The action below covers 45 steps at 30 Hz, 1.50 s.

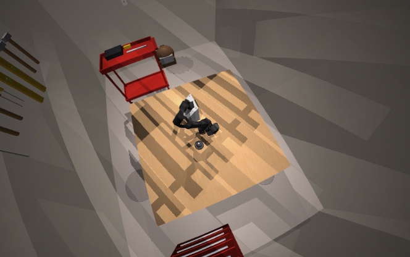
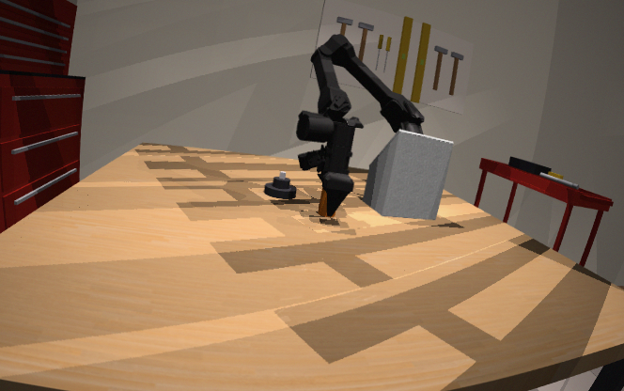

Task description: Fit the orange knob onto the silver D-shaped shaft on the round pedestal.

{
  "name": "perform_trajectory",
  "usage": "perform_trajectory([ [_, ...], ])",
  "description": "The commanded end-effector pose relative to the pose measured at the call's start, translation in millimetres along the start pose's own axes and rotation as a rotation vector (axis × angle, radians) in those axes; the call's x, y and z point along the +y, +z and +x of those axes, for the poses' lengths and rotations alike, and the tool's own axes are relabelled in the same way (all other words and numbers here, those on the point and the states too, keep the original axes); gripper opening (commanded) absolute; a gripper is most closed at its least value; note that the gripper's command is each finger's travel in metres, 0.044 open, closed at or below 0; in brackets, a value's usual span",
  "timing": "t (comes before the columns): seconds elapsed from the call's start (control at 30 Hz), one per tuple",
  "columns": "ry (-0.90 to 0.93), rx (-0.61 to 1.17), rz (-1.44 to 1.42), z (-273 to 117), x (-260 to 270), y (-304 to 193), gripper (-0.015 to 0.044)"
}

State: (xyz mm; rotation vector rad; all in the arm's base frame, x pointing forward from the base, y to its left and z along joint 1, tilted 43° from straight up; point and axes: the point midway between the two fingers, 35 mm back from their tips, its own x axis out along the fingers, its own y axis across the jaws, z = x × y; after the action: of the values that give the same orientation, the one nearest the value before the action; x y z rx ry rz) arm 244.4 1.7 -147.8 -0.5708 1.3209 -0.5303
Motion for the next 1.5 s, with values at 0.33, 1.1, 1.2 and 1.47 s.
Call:
perform_trajectory([
  [0.33, -0.003, -0.001, -0.005, 1, 0, 0, 0.0170],
  [1.1, 0.011, -0.004, 0.005, -113, 12, 6, 0.0000],
  [1.2, 0.007, -0.001, -0.003, -132, 11, 2, 0.0000],
  [1.47, 0.035, -0.002, -0.008, -141, 11, 2, 0.0000],
])
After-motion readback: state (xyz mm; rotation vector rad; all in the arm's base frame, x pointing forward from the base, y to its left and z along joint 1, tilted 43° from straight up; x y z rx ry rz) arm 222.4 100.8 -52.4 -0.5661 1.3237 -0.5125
